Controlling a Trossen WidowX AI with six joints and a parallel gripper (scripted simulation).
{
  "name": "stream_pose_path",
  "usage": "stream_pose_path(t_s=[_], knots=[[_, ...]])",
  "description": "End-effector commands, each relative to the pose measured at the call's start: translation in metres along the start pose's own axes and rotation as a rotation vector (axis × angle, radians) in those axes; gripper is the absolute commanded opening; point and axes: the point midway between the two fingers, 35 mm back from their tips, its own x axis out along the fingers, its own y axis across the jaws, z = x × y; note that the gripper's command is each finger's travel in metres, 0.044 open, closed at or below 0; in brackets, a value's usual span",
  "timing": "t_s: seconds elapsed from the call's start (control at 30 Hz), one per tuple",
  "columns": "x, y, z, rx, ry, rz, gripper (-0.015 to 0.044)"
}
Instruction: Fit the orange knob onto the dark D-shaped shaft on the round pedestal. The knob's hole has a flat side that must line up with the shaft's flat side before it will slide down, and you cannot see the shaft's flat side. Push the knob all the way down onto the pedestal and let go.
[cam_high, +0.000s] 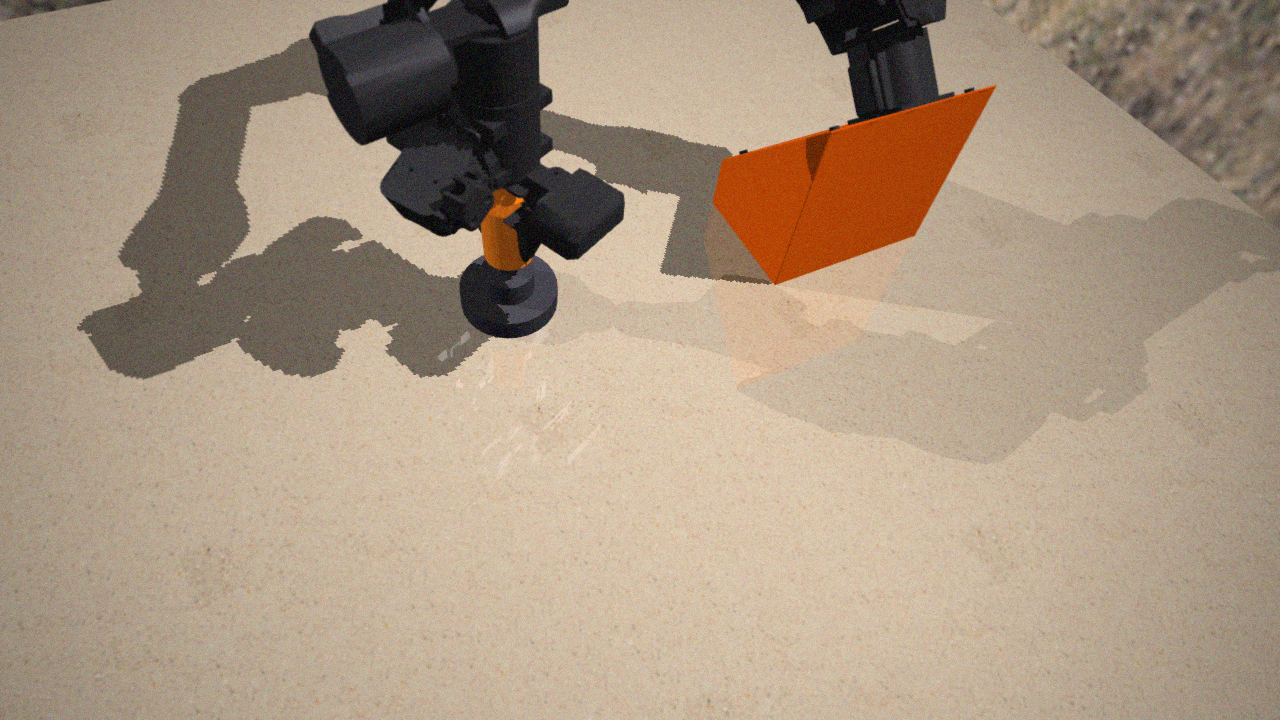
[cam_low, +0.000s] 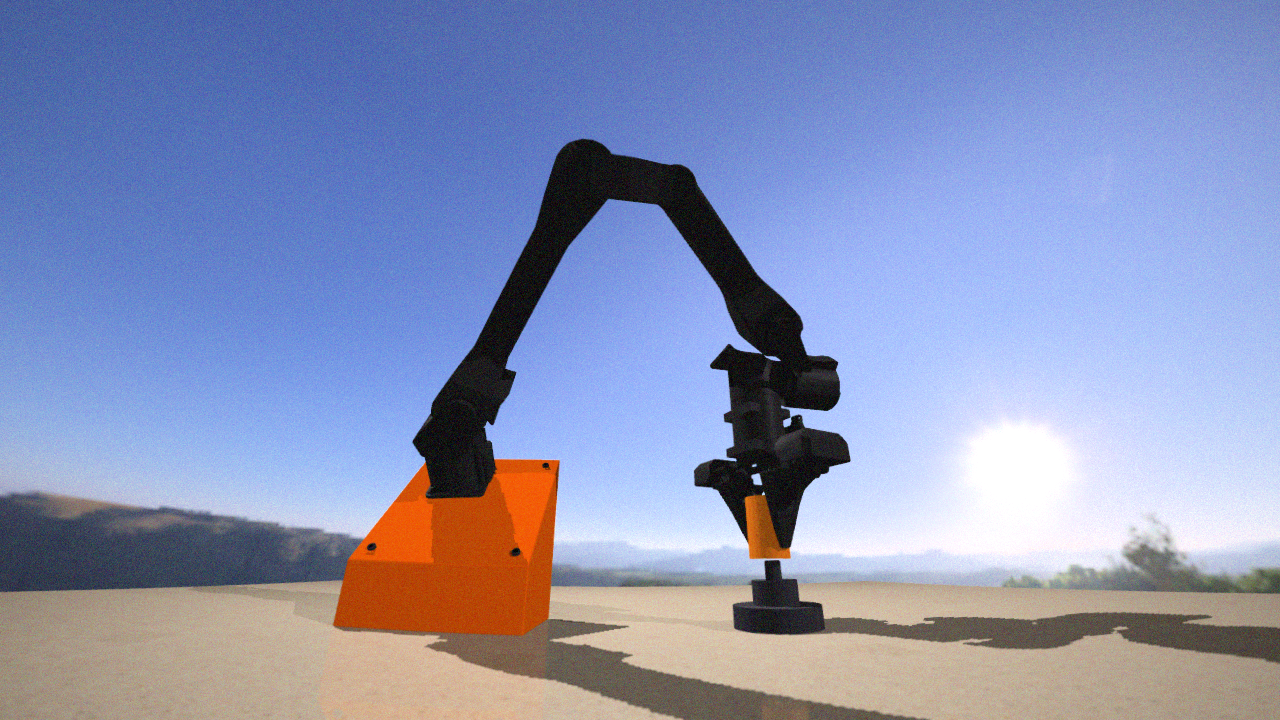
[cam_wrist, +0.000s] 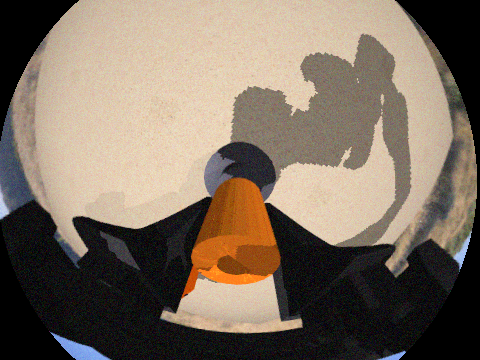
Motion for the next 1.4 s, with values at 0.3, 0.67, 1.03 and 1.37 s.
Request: stream_pose_path(t_s=[0.3, 0.67, 1.03, 1.37], knots=[[-0.0026, -0.0045, 0.0039, 0.007, -0.009, -0.006, 0.0], [-0.0021, -0.0021, 0.0021, 0.007, -0.008, -0.006, 0.0], [-0.0012, 0.0001, -0.0015, 0.007, -0.008, -0.006, 0.0], [0.0019, -0.0014, -0.0009, 0.007, -0.008, -0.006, 0.0]])
